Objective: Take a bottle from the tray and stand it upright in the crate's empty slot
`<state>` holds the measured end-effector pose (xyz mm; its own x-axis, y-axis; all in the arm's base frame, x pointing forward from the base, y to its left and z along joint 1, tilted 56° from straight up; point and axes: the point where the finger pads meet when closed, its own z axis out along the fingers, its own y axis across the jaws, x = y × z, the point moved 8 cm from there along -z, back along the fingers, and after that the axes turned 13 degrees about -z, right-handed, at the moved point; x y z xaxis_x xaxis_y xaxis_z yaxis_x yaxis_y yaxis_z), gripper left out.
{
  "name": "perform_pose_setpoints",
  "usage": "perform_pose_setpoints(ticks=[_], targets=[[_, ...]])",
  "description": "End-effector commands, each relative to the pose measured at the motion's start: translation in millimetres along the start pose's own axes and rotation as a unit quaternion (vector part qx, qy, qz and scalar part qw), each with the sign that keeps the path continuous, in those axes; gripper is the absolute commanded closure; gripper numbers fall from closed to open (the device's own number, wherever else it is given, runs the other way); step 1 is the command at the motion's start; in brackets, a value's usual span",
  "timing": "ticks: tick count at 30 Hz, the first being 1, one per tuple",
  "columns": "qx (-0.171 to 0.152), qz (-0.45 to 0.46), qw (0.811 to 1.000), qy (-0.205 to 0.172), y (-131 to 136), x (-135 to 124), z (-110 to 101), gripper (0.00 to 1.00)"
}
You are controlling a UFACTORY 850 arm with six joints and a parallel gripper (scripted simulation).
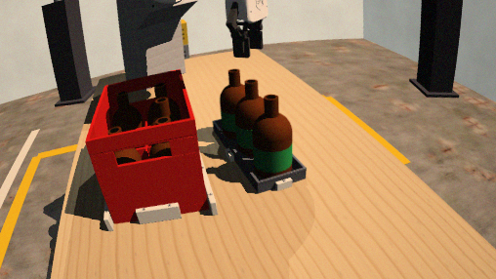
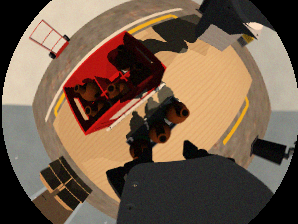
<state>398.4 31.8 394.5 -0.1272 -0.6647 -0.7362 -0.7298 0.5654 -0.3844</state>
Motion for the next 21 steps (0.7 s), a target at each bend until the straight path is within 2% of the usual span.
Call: perform_pose_setpoints(ticks=[1,21], targets=[[0.000,0.000,1.000,0.000,0,0,5,0.35],[0.000,0.000,1.000,0.000,0,-1,29,0.35]])
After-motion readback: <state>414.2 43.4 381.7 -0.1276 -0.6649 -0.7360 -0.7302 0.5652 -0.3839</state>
